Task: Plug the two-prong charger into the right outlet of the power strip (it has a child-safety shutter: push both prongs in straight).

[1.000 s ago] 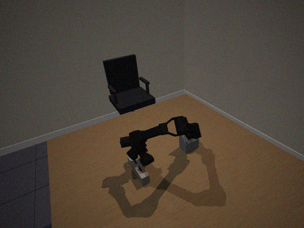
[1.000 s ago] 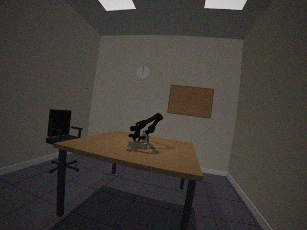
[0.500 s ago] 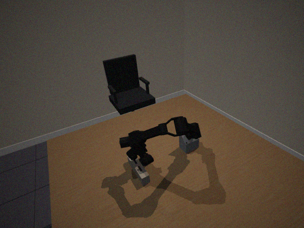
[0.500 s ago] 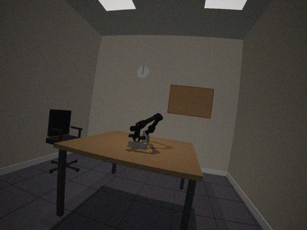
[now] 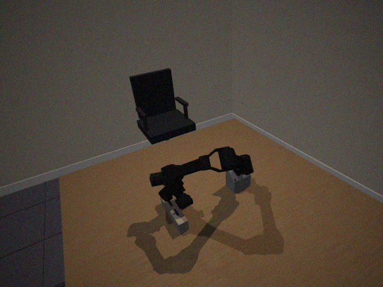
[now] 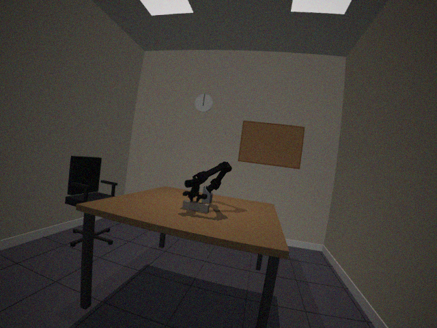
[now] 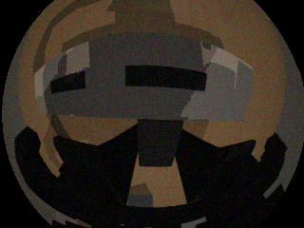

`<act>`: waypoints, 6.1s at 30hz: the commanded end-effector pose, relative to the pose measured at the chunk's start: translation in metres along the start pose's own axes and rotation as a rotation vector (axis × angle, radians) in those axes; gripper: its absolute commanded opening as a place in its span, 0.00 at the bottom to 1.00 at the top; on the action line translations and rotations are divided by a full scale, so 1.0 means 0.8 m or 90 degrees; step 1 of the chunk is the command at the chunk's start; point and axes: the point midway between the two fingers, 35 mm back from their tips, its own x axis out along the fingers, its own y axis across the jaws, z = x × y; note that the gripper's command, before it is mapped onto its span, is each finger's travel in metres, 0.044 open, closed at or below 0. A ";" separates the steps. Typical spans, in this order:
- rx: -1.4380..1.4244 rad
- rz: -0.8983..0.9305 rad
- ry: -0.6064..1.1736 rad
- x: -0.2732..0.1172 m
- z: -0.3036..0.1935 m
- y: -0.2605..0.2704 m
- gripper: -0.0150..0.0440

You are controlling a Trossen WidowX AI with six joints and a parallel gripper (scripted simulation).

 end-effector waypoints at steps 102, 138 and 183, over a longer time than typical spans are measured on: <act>-0.003 -0.001 -0.004 0.000 0.004 0.000 1.00; -0.009 -0.002 -0.009 0.001 -0.013 0.000 1.00; -0.007 -0.002 -0.008 0.006 -0.075 -0.002 1.00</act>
